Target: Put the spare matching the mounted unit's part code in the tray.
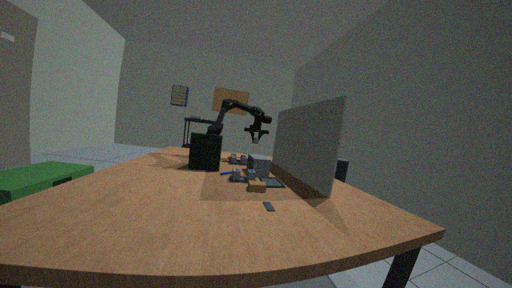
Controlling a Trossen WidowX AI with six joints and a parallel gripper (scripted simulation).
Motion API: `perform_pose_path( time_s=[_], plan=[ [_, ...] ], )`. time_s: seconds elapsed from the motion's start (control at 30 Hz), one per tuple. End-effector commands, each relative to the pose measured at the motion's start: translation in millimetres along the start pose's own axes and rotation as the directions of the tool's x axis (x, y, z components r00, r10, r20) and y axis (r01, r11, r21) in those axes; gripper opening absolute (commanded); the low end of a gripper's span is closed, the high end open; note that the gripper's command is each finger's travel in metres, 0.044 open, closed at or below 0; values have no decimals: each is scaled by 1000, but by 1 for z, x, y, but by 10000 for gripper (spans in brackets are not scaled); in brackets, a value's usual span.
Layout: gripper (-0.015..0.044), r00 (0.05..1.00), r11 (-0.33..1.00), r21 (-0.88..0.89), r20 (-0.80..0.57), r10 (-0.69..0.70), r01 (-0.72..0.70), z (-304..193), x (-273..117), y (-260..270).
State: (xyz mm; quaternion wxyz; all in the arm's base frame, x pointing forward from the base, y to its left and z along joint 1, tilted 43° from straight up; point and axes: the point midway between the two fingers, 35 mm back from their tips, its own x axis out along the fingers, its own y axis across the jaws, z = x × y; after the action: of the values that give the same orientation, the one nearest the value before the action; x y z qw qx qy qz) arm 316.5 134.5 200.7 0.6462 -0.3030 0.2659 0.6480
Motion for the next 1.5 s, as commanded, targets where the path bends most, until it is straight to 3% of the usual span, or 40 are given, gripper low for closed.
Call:
perform_pose_path(
  time_s=[0.0,0.67,1.47],
  plan=[
    [0,1000,1000,5,-10,-5,5,-19,-3,-12],
    [0,997,999,43,-78,-11,14,-175,-12,-59],
    [0,999,1000,29,-51,4,-2,-363,-13,-28]
  ],
)
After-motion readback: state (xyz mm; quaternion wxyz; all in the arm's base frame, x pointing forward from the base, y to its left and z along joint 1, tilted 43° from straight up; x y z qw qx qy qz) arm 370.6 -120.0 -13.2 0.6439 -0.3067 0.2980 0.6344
